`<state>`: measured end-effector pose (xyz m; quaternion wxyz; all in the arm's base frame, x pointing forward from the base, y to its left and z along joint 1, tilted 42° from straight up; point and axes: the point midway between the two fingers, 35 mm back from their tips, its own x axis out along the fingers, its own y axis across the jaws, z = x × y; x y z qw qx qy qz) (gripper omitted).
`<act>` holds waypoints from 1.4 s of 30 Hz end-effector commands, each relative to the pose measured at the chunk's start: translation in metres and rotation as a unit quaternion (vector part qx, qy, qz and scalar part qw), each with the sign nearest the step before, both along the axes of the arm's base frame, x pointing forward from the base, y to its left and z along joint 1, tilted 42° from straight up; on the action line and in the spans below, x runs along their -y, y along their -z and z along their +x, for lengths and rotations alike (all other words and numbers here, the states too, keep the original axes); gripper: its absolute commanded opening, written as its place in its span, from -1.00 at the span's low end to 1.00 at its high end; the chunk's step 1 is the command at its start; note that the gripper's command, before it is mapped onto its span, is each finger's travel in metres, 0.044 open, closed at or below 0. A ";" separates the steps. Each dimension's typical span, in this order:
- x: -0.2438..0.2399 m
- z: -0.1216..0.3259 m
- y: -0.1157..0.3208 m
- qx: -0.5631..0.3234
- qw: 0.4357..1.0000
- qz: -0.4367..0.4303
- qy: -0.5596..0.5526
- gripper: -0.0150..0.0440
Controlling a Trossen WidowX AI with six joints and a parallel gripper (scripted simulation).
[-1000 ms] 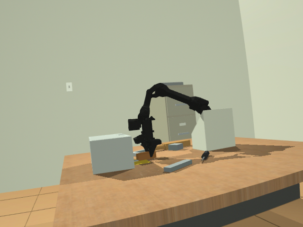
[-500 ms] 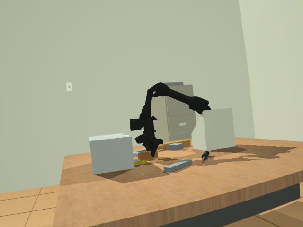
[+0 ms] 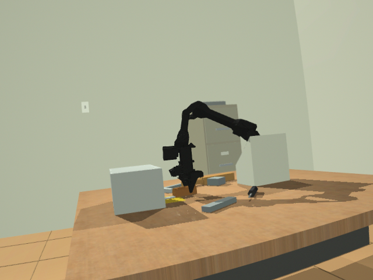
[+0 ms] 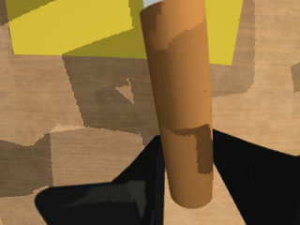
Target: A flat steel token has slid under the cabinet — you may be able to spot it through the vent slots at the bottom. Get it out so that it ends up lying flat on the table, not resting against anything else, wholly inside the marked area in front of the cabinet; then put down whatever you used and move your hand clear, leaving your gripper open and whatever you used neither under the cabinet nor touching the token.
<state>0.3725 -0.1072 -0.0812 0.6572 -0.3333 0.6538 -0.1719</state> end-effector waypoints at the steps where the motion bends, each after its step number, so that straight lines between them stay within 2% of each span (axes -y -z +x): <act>1: 0.002 -0.006 0.001 -0.004 1.000 0.000 -0.001 -0.49; 42: 0.012 -0.047 -0.003 -0.005 1.000 -0.001 -0.001 -0.49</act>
